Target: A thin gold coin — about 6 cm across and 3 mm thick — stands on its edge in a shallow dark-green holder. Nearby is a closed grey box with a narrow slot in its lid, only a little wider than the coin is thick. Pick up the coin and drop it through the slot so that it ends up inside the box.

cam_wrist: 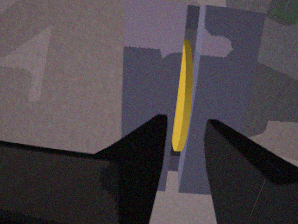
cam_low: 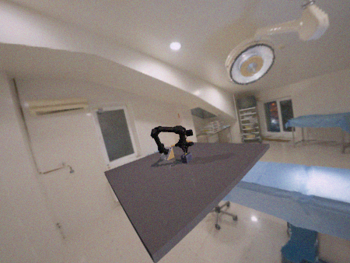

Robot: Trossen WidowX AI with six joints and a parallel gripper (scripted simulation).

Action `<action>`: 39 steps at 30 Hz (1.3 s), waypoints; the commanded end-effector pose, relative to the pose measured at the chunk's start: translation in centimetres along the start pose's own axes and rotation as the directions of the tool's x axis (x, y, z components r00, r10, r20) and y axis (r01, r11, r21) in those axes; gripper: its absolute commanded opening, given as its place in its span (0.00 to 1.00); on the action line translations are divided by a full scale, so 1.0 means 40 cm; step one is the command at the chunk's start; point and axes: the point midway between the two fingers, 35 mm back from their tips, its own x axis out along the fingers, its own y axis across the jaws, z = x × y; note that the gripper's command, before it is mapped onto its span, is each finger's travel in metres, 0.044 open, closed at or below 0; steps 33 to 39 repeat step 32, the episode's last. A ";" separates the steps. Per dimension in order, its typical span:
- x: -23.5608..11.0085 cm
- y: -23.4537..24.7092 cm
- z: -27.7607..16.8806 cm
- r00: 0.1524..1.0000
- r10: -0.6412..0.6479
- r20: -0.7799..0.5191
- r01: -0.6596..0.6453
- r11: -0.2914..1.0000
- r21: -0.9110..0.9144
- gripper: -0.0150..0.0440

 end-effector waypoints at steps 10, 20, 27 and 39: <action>-0.002 0.000 0.000 1.000 0.000 0.000 0.000 1.000 0.000 0.57; -0.099 -0.003 0.001 1.000 -0.001 0.001 0.001 1.000 -0.003 1.00; -0.154 -0.009 0.003 1.000 -0.002 0.005 0.002 1.000 -0.005 1.00; -0.154 -0.009 0.003 1.000 -0.002 0.005 0.002 1.000 -0.005 1.00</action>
